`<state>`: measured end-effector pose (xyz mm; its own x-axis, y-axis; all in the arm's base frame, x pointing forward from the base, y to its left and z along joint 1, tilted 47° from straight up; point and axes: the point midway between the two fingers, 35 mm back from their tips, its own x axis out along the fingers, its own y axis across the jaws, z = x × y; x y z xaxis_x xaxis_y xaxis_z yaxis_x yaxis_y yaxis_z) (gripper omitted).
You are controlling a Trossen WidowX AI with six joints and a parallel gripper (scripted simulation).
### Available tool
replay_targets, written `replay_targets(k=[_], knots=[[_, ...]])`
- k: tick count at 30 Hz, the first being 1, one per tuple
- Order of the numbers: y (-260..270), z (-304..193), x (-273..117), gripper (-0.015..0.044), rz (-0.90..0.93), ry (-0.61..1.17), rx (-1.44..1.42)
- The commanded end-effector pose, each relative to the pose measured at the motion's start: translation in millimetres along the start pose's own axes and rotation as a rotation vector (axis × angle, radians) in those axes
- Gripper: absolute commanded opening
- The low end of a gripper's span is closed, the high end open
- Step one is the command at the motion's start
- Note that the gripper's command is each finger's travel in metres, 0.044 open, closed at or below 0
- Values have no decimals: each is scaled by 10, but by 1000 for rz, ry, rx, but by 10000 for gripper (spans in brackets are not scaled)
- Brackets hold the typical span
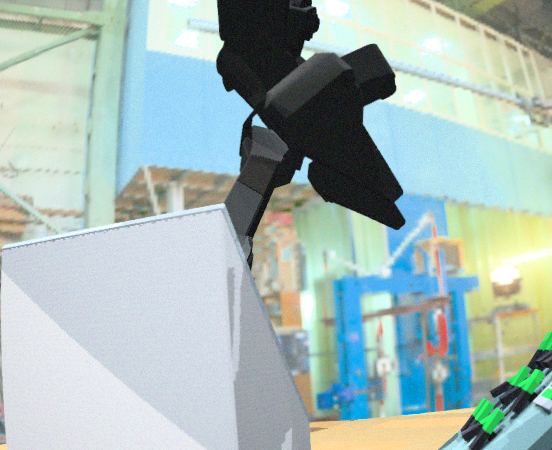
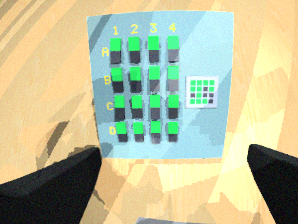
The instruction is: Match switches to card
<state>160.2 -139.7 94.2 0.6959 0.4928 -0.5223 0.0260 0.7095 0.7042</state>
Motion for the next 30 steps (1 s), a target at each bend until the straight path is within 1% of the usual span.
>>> replay_targets(k=[1, 5, 8, 12, 15, 23, 27, 30], knots=[[1, 6, 14, 374, -3, 2, 1], [59, 152, 290, 269, -49, 17, 10], [197, 301, 535, 190, -59, 4, 13], [527, 480, 842, 85, -16, -30, 15], [689, 528, 943, 6, 17, -42, 18], [687, 529, 958, 0, 16, -42, 17], [690, 535, 1239, 0, 16, -63, 17], [701, 535, 1293, 0, 18, -69, 17]])
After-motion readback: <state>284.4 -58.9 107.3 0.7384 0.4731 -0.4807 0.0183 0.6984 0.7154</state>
